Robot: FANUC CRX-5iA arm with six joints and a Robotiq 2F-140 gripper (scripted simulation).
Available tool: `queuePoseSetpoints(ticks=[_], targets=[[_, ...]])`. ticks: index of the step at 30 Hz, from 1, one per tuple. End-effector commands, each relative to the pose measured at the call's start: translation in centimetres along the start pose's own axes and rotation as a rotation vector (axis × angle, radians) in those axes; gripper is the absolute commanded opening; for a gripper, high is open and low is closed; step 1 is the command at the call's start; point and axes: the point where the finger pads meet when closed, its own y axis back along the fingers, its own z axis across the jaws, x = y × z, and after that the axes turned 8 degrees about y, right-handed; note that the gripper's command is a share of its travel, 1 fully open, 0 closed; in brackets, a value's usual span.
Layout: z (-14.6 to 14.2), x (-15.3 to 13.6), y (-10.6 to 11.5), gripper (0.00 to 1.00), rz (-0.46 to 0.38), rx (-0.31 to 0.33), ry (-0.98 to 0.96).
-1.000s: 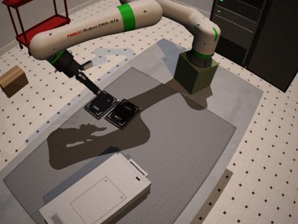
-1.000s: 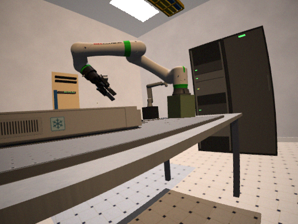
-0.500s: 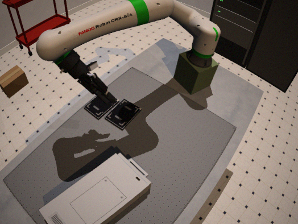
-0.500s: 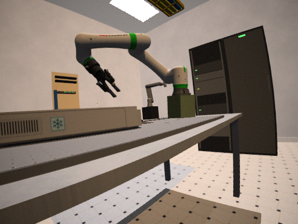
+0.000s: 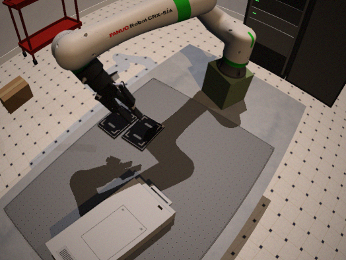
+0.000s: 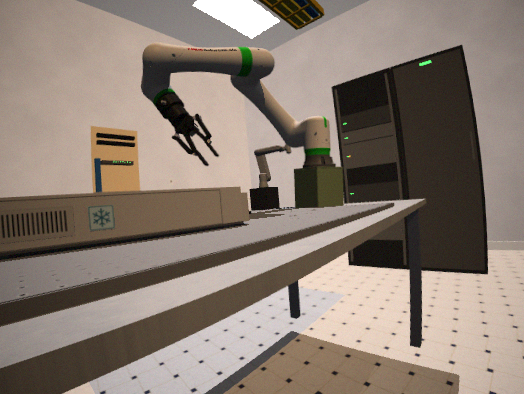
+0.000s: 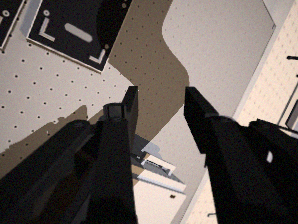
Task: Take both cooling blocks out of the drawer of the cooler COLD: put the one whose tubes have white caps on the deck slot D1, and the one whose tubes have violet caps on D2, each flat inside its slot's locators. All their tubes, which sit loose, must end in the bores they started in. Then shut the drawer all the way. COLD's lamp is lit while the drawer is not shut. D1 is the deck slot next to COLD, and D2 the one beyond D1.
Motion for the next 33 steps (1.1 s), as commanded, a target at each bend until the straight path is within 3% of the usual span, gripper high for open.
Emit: queuePoseSetpoints(ticks=[1, 33], targets=[[0.9, -0.4, -0.1, 0.35, 0.005, 0.026, 0.076], [7.3, -1.6, -1.8, 0.35, 0.154, 0.152, 0.797]])
